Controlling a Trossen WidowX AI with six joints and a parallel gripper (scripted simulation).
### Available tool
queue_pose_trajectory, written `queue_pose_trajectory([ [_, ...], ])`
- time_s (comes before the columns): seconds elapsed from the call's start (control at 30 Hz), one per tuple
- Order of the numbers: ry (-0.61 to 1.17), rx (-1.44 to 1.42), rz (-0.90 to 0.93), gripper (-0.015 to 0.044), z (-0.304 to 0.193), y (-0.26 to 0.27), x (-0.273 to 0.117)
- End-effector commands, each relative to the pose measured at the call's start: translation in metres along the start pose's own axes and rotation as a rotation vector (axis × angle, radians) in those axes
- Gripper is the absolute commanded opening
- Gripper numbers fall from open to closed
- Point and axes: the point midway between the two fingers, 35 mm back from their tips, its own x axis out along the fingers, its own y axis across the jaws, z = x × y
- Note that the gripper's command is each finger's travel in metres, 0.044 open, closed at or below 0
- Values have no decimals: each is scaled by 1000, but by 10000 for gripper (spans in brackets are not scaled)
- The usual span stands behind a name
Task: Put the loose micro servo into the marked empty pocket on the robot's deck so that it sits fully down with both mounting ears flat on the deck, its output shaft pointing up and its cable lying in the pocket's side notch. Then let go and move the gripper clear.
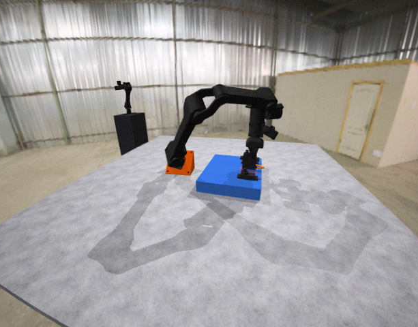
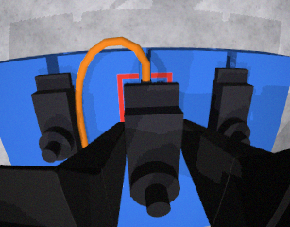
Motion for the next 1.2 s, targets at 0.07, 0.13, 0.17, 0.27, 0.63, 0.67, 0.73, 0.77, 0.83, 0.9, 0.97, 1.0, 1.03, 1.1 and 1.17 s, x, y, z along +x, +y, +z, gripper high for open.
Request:
queue_pose_trajectory([
  [0.07, -3, -4, -1, 0, 0, 0, 4],
  [0.13, -3, -4, -1, 0, 0, 0, 6],
  [0.17, -3, -4, -1, 0, 0, 0, 7],
  [0.27, -3, -4, -2, 0, 0, 0, 10],
  [0.63, -3, -4, -2, 0, 0, -1, 19],
  [0.67, -3, -4, -2, 0, 0, -1, 20],
  [0.73, -3, -4, -2, 0, 0, -1, 22],
  [0.77, -3, -4, -2, 0, 0, -1, 23],
  [0.83, -3, -4, -2, 0, 0, -1, 25],
  [0.9, -3, -4, -2, 0, 0, -1, 27],
  [0.97, -3, -4, -2, 0, 0, -1, 28],
  [1.0, -3, -4, -2, 0, 0, -1, 29],
  [1.03, -3, -4, -2, 0, 0, -1, 30],
  [1.1, -3, -4, -2, 0, 0, -1, 32],
  [1.17, -4, -4, -2, 0, 0, -1, 33],
])
